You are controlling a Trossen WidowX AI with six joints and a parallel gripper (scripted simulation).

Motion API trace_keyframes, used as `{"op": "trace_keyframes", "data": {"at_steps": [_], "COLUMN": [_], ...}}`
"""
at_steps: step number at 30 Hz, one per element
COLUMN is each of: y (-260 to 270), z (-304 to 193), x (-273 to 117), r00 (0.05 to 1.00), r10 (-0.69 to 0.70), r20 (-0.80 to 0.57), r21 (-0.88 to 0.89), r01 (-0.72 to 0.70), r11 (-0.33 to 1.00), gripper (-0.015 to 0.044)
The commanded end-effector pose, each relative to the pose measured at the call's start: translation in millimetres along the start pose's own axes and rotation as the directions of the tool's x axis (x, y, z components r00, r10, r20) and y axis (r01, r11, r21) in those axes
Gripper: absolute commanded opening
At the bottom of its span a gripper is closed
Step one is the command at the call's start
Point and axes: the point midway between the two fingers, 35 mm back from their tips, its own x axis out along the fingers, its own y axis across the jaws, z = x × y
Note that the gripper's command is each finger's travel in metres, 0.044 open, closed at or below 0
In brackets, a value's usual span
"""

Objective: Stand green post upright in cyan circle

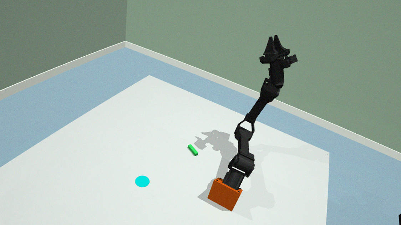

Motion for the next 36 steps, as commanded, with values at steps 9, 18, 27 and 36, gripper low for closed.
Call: {"op": "trace_keyframes", "data": {"at_steps": [9, 18, 27, 36], "y": [146, 251, 308, 311], "z": [22, -55, -167, -257], "x": [32, 22, -41, -146], "r00": [0.897, 0.615, 0.151, -0.377], "r10": [0.371, 0.532, 0.5, 0.328], "r20": [-0.238, -0.582, -0.853, -0.866], "r21": [0.048, 0.25, 0.435, 0.352], "r01": [-0.371, -0.488, -0.322, 0.004], "r11": [0.927, 0.836, 0.841, 0.936], "gripper": [0.0232, 0.0232, 0.0232, 0.0232]}}
